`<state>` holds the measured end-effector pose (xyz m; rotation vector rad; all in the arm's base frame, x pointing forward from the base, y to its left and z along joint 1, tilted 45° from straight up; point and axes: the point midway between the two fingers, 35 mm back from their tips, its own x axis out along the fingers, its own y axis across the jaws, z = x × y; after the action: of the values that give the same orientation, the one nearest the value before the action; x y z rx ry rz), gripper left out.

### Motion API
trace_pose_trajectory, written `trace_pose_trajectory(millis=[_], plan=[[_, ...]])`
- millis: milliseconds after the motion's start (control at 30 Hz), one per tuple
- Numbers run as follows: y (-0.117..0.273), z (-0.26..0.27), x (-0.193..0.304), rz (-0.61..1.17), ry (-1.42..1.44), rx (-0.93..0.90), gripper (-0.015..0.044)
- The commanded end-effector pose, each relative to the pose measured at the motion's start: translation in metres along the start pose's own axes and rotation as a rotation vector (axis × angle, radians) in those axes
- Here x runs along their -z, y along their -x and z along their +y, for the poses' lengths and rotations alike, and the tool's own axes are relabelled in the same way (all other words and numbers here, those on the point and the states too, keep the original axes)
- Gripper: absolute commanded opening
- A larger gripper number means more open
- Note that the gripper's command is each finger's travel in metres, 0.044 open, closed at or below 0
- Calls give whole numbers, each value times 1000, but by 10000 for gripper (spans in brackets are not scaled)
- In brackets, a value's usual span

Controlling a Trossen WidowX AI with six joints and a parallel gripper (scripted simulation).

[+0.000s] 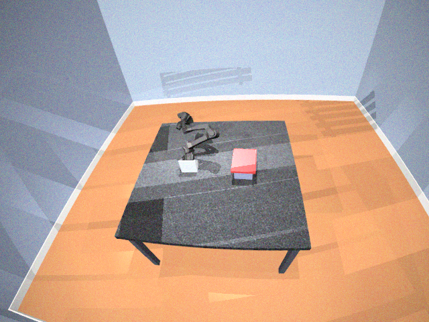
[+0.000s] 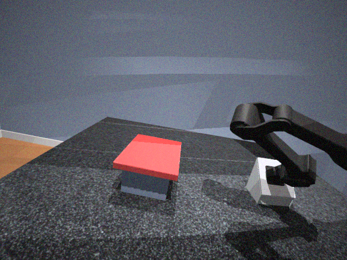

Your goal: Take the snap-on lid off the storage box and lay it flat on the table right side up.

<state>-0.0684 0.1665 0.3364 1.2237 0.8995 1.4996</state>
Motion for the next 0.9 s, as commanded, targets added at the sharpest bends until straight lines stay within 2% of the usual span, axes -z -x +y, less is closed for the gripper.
trace_pose_trajectory(millis=[0, 167, 200, 867], plan=[[0, 0, 0, 0, 0, 0, 374], [-1, 4, -3, -16, 11, -4, 243], [-4, 5, -5, -36, 24, -8, 235], [-66, -9, -81, -369, 303, 43, 235]])
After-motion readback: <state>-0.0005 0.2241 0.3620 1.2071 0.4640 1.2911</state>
